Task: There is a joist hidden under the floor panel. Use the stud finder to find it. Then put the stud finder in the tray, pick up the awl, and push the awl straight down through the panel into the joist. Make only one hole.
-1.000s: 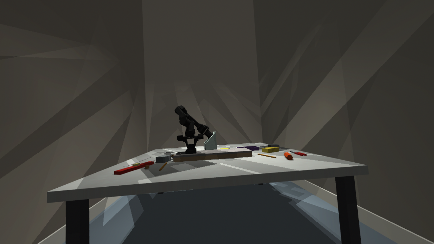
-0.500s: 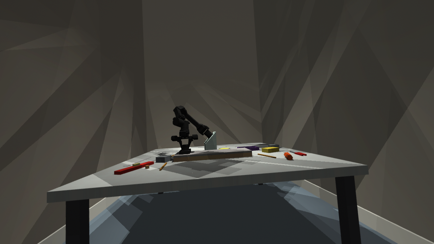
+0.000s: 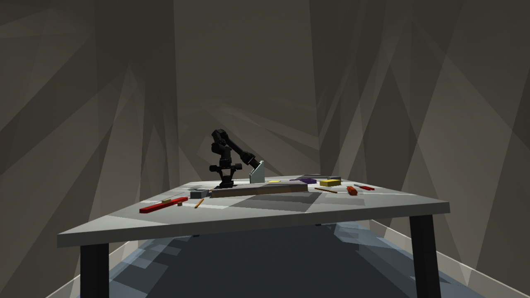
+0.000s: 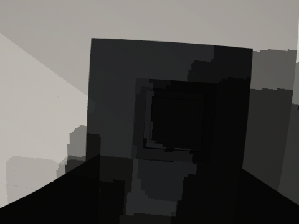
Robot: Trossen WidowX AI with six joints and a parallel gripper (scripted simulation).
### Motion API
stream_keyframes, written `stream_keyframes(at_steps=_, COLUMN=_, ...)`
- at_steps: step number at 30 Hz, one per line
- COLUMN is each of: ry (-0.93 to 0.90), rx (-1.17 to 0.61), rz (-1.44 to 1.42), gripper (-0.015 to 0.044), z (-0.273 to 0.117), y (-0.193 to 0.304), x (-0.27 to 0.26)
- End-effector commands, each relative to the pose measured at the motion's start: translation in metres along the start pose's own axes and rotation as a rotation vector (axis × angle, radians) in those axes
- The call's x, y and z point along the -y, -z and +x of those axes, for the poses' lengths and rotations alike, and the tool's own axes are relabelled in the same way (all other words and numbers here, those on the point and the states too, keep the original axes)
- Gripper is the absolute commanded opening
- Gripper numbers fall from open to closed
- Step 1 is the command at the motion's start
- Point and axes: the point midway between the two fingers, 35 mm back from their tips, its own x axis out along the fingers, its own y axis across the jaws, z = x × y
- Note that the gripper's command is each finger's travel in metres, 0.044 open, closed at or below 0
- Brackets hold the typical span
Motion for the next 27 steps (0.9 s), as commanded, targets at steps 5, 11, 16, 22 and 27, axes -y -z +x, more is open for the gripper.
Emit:
stream_keyframes(at_steps=5, ry=0.005, rx=0.015, rz=0.011, gripper=0.0, z=-0.043, y=-0.019, x=0.002)
stream_keyframes(at_steps=11, ry=0.011, rx=0.015, rz=0.013, gripper=0.0, z=-0.081, y=-0.026, x=0.004)
stream_keyframes(at_steps=16, ry=0.011, rx=0.017, rz=0.009, gripper=0.0, z=-0.09, y=-0.028, x=0.004)
stream_keyframes(at_steps=22, ry=-0.049, rx=0.036, rz=-0.086, gripper=0.0, z=-0.088, y=-0.044, x=-0.037)
stream_keyframes(at_steps=27, ry=-0.115, rx=0.055, rz=-0.201, gripper=0.0, z=-0.089, y=-0.057, x=-0.087)
